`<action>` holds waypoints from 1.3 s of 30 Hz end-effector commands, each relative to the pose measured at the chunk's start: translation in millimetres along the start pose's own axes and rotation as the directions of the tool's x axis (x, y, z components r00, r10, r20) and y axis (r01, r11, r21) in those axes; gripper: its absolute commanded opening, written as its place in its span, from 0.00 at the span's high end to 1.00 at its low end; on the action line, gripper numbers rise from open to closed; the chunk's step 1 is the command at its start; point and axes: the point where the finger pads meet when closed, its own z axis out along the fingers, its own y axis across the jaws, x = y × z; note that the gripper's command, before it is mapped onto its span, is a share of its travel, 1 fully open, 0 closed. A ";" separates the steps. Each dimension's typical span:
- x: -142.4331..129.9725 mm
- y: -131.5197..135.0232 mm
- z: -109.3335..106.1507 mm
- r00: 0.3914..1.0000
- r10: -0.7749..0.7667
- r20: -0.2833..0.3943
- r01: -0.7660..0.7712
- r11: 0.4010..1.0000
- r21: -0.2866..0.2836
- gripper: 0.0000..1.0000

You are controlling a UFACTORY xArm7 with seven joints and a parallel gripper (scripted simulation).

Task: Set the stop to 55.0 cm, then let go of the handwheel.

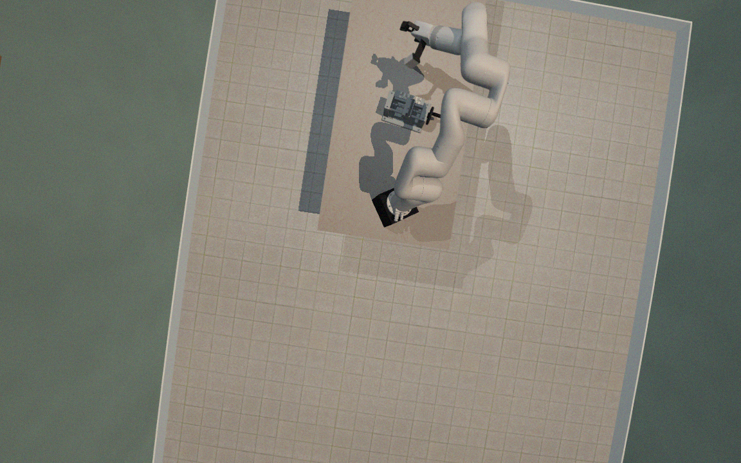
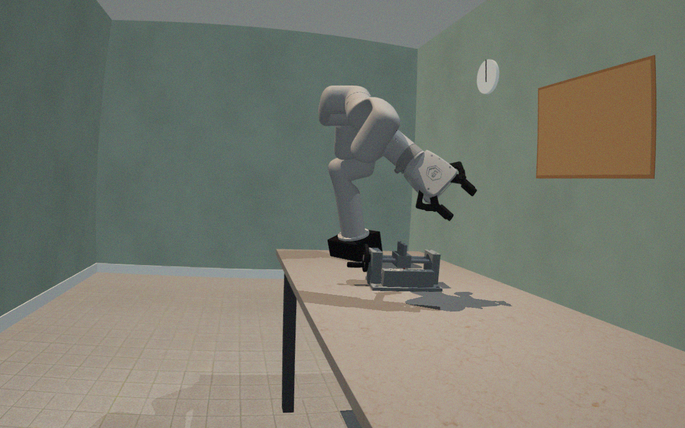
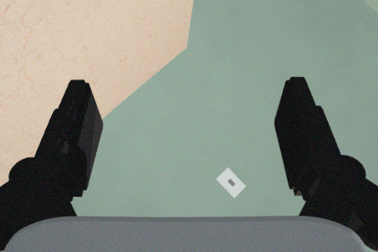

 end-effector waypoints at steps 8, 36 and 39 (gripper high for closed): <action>50.8 -15.4 -25.3 0.943 -0.290 -0.166 0.303 0.951 0.065 0.00; 144.6 -97.3 -138.1 0.333 -0.722 -0.607 0.860 0.497 -0.119 0.00; 148.9 -104.9 -150.1 0.263 -0.730 -0.631 0.880 0.450 -0.154 0.00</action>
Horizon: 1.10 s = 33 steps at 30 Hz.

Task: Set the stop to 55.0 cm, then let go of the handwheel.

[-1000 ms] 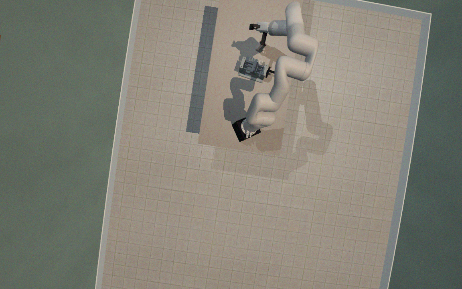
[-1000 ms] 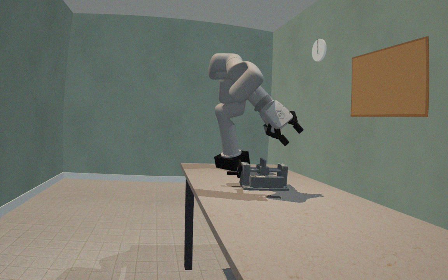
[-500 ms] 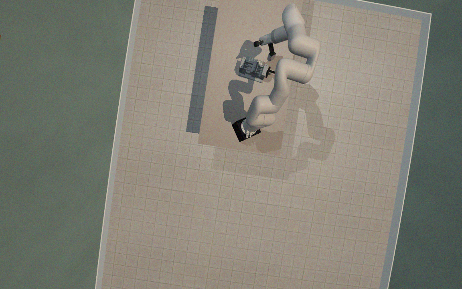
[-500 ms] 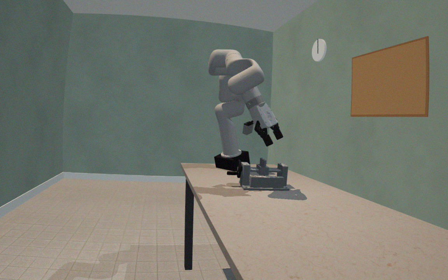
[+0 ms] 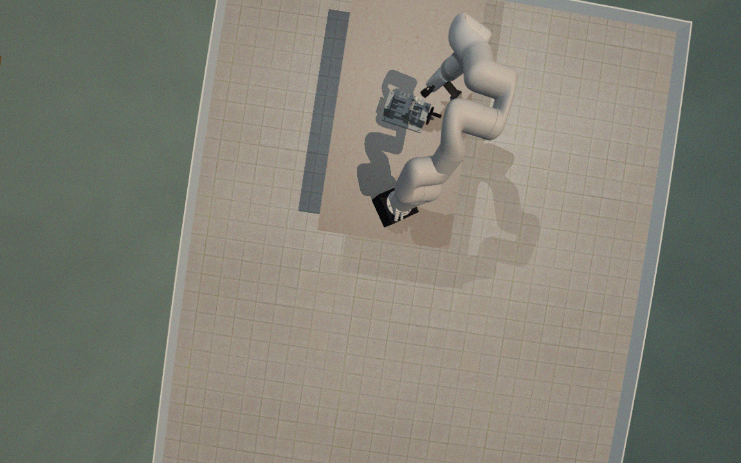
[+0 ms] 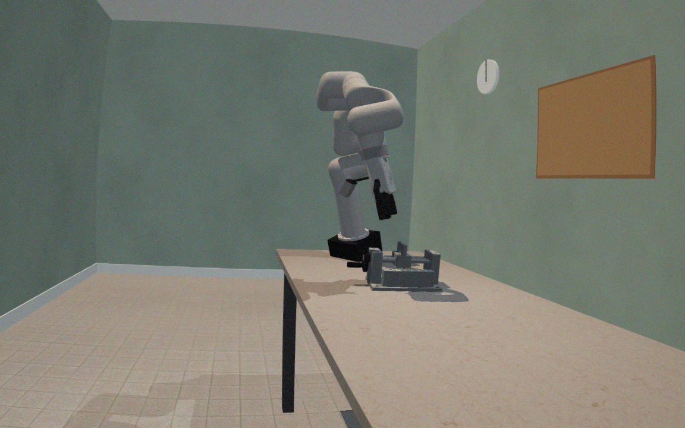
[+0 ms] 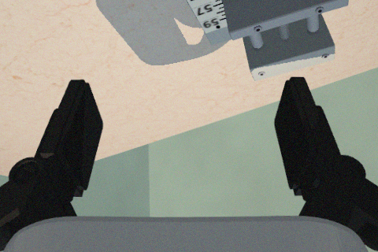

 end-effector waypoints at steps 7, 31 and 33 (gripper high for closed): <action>57.4 4.0 -20.9 0.953 -0.246 -0.177 0.251 0.968 0.003 0.00; 87.6 2.7 -34.8 0.890 -0.368 -0.270 0.374 0.927 -0.027 0.00; 87.6 2.7 -34.8 0.890 -0.368 -0.270 0.374 0.927 -0.027 0.00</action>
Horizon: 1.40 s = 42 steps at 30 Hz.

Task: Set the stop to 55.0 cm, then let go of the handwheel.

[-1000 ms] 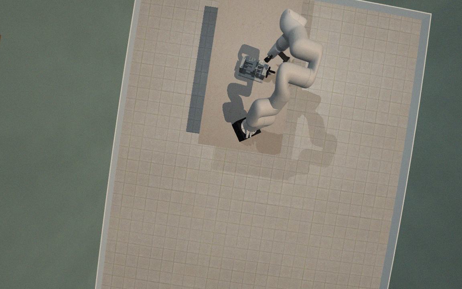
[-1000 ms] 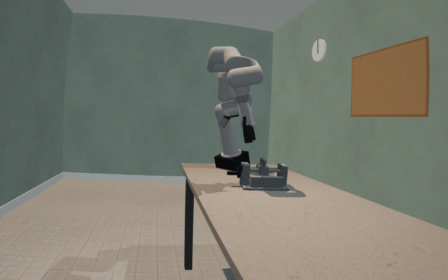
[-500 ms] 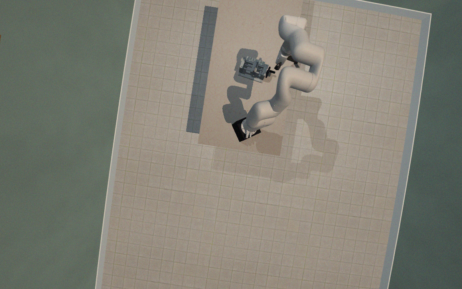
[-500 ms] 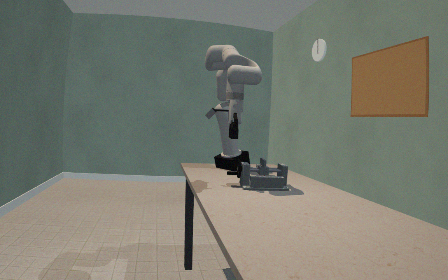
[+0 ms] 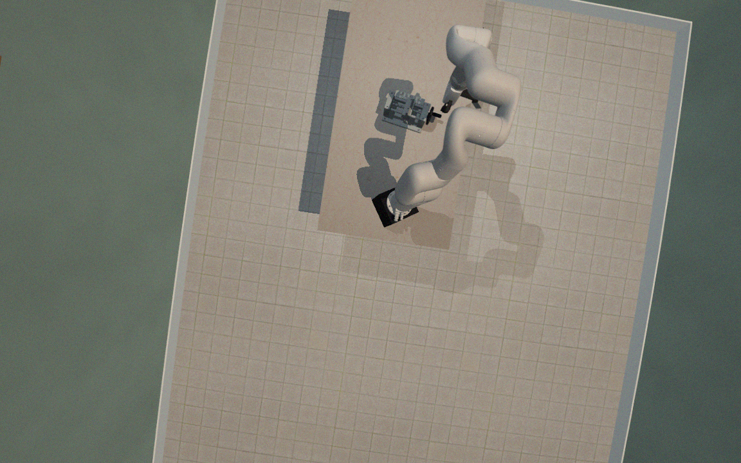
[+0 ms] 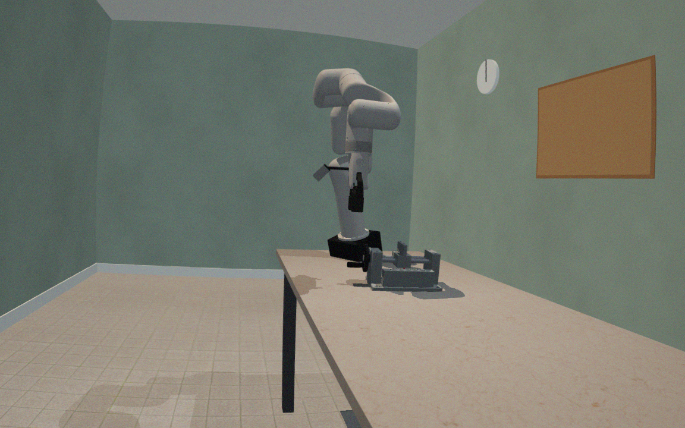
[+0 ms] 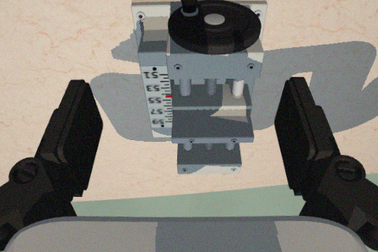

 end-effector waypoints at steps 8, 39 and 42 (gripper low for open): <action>-11.3 -14.0 -1.2 1.000 0.000 0.000 0.000 1.000 0.001 0.43; -34.0 -40.6 46.7 1.000 0.000 0.000 0.000 1.000 0.001 0.43; -34.0 -40.6 46.7 1.000 0.000 0.000 0.000 1.000 0.001 0.43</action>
